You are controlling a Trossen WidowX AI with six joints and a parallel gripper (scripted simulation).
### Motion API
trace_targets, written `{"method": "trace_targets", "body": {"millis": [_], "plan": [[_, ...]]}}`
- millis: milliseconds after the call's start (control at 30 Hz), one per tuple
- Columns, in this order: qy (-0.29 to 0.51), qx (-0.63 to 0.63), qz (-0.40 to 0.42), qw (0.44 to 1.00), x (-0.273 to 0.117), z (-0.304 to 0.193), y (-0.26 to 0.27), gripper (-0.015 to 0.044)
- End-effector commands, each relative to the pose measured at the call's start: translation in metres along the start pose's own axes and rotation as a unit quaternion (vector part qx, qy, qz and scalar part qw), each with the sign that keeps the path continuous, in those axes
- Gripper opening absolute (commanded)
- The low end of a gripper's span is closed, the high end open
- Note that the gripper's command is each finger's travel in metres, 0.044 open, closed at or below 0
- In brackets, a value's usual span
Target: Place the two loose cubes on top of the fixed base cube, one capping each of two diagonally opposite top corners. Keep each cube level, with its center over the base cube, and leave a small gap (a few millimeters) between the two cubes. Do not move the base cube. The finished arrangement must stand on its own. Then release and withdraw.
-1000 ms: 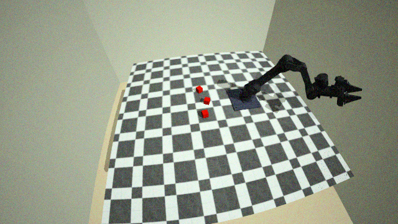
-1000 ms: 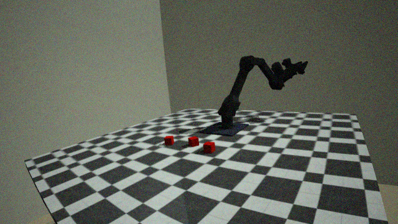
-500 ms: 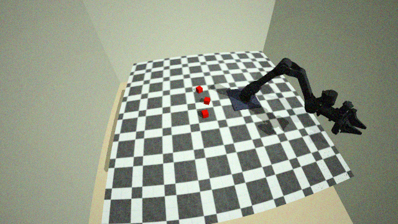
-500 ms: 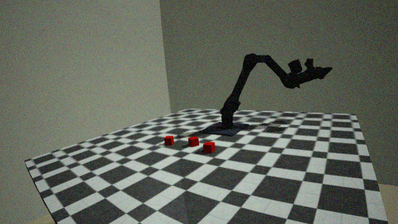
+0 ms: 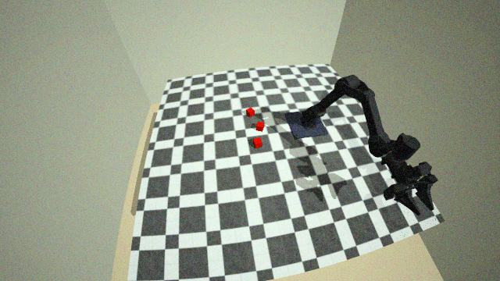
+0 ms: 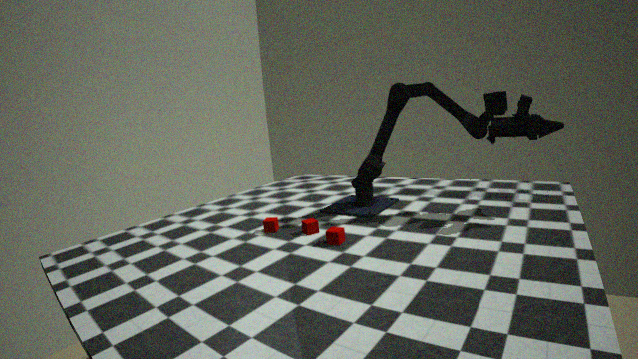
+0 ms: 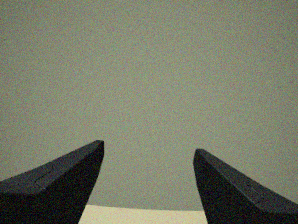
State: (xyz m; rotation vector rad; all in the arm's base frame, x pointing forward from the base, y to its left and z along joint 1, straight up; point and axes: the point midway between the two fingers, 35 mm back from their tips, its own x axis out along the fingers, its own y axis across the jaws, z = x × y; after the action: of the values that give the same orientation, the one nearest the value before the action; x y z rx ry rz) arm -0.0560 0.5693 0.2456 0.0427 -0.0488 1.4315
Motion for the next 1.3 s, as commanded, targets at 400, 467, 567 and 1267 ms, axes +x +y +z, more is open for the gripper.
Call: {"method": "trace_targets", "body": {"millis": [400, 467, 567, 1267], "plan": [[0.12, 0.036, -0.173, 0.977, 0.002, -0.025, -0.217, 0.0265], [0.136, 0.045, -0.197, 0.97, -0.005, -0.03, -0.245, 0.0265], [0.159, 0.06, -0.233, 0.958, -0.02, -0.035, -0.286, 0.0265], [0.277, 0.214, -0.472, 0.809, -0.208, -0.064, -0.507, 0.0265]]}}
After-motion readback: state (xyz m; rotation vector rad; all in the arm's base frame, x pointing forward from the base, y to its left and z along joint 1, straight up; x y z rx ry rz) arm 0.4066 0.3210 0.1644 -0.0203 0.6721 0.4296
